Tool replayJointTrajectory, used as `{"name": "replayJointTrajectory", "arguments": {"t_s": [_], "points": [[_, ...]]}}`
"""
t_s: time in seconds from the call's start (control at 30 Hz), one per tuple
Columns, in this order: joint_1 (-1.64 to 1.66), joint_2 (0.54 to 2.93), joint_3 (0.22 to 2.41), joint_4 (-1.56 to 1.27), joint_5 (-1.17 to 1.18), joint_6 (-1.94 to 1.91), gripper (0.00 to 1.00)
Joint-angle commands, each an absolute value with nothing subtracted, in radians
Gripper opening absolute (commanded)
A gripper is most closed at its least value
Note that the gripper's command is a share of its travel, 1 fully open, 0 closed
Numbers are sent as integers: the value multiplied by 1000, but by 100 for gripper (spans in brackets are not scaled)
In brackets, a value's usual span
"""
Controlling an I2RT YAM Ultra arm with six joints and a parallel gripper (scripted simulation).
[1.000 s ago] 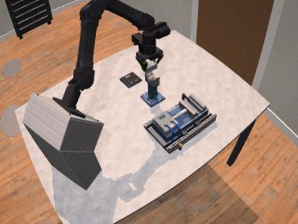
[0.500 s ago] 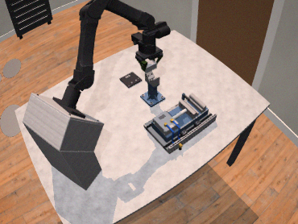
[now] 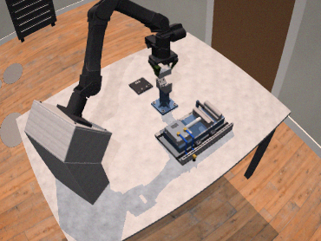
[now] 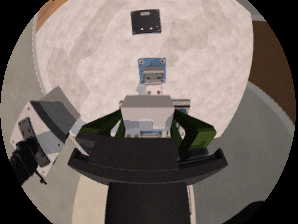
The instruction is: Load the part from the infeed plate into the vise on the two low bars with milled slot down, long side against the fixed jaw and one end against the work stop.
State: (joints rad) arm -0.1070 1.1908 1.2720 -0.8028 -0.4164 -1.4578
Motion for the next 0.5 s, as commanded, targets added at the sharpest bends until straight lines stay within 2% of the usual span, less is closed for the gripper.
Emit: {"name": "replayJointTrajectory", "arguments": {"t_s": [0.0, 0.47], "points": [[-132, 1174, 1318, -825, -441, -1428, 0], [-233, 1319, 1437, -870, -507, -1253, 0]]}}
